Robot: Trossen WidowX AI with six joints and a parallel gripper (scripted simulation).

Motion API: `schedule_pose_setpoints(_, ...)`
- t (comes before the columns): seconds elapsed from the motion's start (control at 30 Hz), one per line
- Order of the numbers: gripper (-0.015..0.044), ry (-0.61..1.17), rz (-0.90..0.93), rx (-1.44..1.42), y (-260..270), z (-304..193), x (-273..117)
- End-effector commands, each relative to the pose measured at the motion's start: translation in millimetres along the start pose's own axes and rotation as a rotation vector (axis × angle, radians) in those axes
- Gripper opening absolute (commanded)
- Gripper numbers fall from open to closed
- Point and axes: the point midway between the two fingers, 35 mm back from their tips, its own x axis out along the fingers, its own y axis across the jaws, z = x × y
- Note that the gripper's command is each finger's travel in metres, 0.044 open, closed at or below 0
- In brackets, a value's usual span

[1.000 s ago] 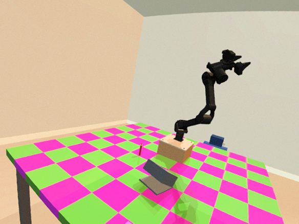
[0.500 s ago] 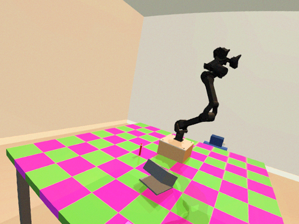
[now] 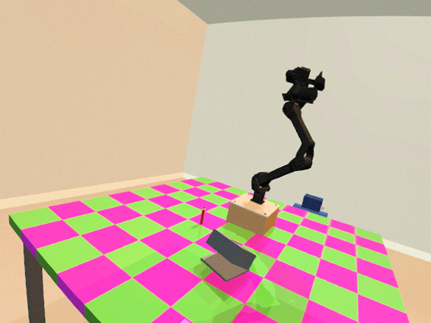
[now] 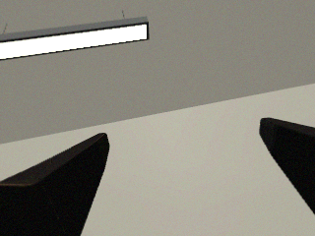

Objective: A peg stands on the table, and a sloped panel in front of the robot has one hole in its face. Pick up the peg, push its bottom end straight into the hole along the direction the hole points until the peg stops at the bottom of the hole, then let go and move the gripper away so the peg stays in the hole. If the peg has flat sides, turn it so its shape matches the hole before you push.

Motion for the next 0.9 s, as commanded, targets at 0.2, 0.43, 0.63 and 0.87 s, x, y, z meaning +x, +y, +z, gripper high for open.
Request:
schedule_pose_setpoints(0.2,0.0440,-0.011,0.237,0.073,73,-12,-5)
schedule_pose_setpoints(0.43,0.0440,0.026,0.410,0.211,130,-20,-18)
schedule_pose_setpoints(0.63,0.0440,0.071,0.566,0.319,180,-25,-38)
schedule_pose_setpoints(0.87,0.0440,0.137,0.759,0.431,236,-28,-74)
